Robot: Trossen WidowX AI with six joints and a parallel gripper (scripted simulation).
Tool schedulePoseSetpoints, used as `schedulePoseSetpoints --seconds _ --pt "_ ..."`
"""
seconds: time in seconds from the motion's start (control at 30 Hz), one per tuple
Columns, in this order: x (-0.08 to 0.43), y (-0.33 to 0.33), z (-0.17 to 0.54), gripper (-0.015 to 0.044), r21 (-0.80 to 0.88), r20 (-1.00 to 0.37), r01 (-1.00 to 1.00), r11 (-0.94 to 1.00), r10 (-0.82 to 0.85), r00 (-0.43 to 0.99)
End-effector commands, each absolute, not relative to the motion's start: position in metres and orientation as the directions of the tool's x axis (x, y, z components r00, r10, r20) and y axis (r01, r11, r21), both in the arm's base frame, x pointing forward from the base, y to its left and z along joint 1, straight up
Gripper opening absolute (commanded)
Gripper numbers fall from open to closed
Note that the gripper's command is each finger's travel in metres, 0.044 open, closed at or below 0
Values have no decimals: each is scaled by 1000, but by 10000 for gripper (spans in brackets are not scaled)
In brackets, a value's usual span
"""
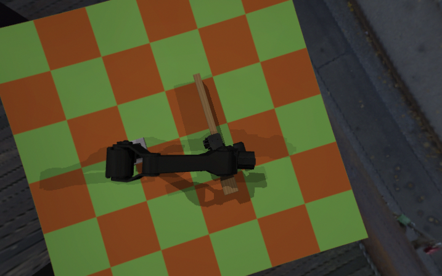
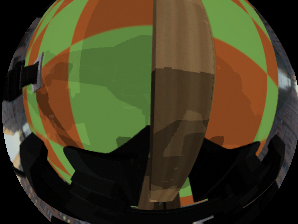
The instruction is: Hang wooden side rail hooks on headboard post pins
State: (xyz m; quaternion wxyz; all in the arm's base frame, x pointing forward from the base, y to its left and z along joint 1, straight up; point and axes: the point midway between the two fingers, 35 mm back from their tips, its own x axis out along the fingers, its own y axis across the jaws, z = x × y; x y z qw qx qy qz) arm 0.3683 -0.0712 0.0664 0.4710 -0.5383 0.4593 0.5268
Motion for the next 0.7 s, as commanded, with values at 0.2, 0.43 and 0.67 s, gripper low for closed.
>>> schedulePoseSetpoints --seconds 0.2,0.43,0.67 --pt "369 -71 65 0 -26 -1000 -990 -135 -1 26" --pt "369 -71 64 0 -26 -1000 -990 -135 -1 26" --pt "369 -71 63 0 -26 -1000 -990 -135 -1 26"
